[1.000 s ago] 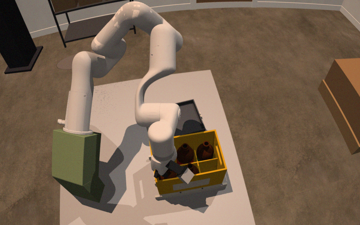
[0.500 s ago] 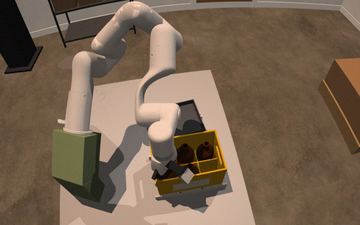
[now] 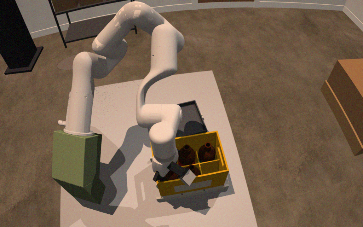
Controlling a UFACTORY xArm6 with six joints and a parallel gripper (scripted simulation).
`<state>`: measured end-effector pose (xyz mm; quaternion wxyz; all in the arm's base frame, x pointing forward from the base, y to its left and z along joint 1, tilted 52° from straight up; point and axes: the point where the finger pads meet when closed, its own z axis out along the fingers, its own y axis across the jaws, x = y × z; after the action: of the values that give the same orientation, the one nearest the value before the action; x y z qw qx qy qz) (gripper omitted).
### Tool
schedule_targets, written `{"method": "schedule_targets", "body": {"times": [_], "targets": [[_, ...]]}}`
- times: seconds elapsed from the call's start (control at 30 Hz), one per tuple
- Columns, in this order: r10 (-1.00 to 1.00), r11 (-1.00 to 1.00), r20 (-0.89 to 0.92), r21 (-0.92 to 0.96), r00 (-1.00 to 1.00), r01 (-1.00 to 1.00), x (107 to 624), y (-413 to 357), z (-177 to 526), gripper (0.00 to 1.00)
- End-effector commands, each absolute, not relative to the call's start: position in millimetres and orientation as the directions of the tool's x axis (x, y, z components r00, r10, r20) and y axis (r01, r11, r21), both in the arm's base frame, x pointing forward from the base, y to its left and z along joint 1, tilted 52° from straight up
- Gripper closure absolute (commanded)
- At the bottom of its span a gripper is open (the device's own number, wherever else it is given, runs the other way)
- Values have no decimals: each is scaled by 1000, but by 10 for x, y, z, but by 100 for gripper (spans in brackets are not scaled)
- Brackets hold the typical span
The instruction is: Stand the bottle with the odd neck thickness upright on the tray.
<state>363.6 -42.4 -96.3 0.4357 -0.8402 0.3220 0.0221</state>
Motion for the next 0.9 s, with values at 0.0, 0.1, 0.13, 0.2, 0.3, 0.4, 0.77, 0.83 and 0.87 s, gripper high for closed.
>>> {"method": "schedule_targets", "body": {"times": [0.0, 0.1, 0.13, 0.2, 0.3, 0.4, 0.77, 0.83, 0.87], "targets": [[-524, -413, -316, -718, 791, -560, 3644, -436, -959, 35], [-524, -413, -316, -718, 791, -560, 3644, -436, -959, 35], [-524, -413, -316, -718, 791, -560, 3644, -436, -959, 35], [-524, -413, -316, -718, 791, -560, 3644, -436, -958, 35], [-524, -413, -316, -718, 791, -560, 3641, -443, -953, 35], [-524, -413, -316, -718, 791, -560, 3635, -462, -937, 35], [-524, -413, -316, -718, 791, -560, 3587, -607, -816, 35], [-524, -413, -316, -718, 791, -560, 3572, -654, -777, 35], [-524, -413, -316, -718, 791, -560, 3564, -679, -756, 35]]}}
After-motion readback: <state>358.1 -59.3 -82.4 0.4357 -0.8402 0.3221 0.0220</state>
